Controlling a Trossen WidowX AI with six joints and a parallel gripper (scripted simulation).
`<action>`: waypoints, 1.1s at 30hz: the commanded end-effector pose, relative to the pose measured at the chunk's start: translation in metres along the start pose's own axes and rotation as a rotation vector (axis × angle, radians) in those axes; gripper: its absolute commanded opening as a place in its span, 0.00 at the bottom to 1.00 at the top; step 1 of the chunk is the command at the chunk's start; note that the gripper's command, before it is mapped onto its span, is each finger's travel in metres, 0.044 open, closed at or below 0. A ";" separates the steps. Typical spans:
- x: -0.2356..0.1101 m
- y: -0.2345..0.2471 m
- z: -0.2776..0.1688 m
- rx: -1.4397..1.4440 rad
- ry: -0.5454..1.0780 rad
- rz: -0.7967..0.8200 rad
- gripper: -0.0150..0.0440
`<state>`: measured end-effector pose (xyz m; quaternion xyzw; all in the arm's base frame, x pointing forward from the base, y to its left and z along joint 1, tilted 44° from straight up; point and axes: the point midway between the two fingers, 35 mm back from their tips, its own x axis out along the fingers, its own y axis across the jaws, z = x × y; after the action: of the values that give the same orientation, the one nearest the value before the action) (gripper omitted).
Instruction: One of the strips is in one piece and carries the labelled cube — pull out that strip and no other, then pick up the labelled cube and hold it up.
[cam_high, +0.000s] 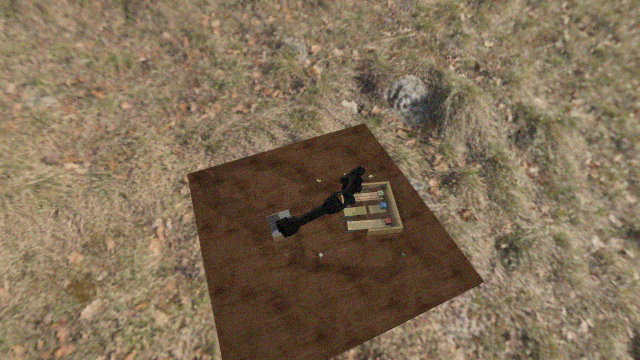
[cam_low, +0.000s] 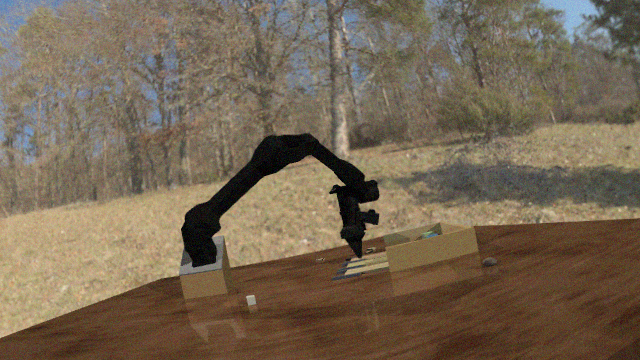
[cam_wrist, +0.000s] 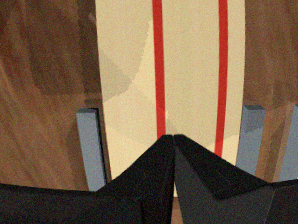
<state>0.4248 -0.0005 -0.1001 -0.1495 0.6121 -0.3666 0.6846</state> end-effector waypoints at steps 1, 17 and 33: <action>0.005 -0.001 0.001 0.000 0.003 -0.004 0.25; 0.006 0.000 -0.015 -0.001 0.003 -0.004 0.25; 0.007 0.001 -0.039 -0.001 0.005 -0.004 0.25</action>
<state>0.3983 0.0087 -0.1081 -0.1527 0.6062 -0.3644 0.6902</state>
